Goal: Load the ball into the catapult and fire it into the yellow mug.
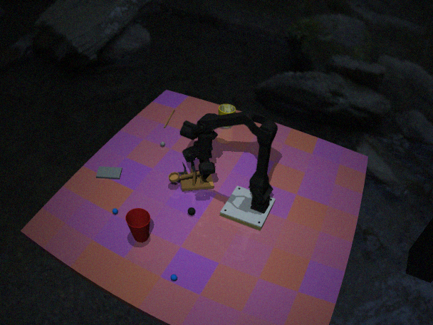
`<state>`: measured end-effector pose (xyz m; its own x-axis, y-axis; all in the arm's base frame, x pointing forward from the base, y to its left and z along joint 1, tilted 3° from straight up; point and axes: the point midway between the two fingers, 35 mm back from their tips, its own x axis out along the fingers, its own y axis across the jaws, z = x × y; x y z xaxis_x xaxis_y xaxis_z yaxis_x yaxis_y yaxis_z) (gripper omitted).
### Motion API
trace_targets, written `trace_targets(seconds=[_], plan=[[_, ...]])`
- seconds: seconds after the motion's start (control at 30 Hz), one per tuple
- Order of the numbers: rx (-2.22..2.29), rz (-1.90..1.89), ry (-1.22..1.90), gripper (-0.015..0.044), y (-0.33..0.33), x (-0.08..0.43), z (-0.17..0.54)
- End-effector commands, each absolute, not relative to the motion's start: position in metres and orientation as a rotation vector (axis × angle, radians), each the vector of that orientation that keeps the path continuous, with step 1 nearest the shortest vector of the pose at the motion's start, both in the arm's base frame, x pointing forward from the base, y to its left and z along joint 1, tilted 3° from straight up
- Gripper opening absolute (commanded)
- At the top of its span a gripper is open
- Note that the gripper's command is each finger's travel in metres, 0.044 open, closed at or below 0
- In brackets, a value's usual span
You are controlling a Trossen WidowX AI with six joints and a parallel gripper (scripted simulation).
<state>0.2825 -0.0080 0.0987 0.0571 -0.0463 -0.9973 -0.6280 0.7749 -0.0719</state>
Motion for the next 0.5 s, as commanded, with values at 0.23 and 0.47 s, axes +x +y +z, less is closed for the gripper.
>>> trace_targets(seconds=[0.23,0.47], plan=[[-0.584,0.482,1.468,0.044,-0.01,0.283,0.079],[-0.585,0.482,1.468,0.044,-0.01,0.283,0.067]])
